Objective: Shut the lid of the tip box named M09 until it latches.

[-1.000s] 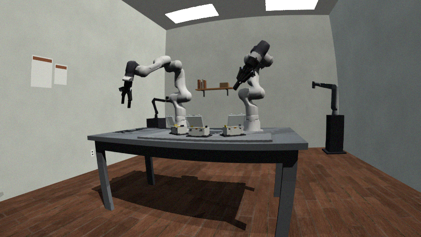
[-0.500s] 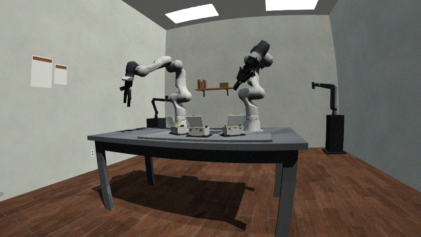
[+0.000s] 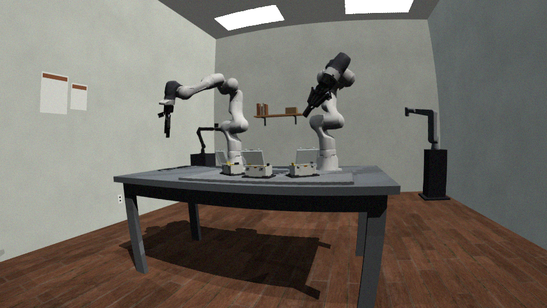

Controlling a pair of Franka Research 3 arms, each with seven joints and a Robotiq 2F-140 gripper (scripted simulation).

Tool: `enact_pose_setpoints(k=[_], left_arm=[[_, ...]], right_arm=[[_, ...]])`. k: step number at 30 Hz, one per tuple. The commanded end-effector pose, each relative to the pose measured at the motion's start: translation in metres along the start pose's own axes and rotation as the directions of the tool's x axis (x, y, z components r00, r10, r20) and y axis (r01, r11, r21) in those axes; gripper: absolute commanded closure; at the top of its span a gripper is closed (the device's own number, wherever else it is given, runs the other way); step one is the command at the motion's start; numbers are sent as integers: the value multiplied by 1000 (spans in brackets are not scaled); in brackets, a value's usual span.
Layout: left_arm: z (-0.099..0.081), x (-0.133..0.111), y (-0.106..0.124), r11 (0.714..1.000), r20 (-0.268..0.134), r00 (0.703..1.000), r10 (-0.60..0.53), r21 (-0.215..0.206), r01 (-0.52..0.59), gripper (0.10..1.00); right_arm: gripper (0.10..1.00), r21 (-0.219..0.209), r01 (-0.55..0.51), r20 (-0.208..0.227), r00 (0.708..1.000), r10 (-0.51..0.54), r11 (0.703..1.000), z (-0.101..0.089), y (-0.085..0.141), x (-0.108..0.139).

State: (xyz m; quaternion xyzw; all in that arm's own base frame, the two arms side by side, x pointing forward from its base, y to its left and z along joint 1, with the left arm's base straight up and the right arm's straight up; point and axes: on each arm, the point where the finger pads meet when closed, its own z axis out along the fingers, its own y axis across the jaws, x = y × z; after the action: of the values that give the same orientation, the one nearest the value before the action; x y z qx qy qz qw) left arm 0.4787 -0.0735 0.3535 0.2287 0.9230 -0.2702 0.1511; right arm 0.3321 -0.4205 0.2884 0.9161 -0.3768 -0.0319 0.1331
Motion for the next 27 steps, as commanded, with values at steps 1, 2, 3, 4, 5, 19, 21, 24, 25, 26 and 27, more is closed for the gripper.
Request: enact_pose_setpoints(k=[1,2,3,4,5,19,21,24,25,26,27], left_arm=[[0,0,0,1000,0,1000,0,0,0,999],[0,0,0,1000,0,1000,0,0,0,999],[0,0,0,1000,0,1000,0,0,0,999],[0,0,0,1000,0,1000,0,0,0,999],[0,0,0,1000,0,1000,0,0,0,999],[0,0,0,1000,0,1000,0,0,0,999],[0,0,0,1000,0,1000,0,0,0,999],[0,0,0,1000,0,1000,0,0,0,999],[0,0,0,1000,0,1000,0,0,0,999],[0,0,0,1000,0,1000,0,0,0,999],[0,0,0,1000,0,1000,0,0,0,999]], right_arm=[[98,6,-81,8,997,81,997,3,16,-9],[98,6,-81,8,997,81,997,3,21,-11],[98,6,-81,8,997,81,997,3,21,-11],[98,6,-81,8,997,81,997,3,21,-11],[98,12,-114,13,993,113,993,4,25,-14],[98,43,-277,45,960,275,960,18,82,-52],[98,43,-277,45,960,275,960,18,82,-52],[98,61,-368,68,929,364,928,22,92,-62],[98,61,-370,68,928,366,927,23,96,-65],[98,61,-370,68,928,366,927,25,100,-69],[98,61,-370,68,928,366,927,26,103,-72]])
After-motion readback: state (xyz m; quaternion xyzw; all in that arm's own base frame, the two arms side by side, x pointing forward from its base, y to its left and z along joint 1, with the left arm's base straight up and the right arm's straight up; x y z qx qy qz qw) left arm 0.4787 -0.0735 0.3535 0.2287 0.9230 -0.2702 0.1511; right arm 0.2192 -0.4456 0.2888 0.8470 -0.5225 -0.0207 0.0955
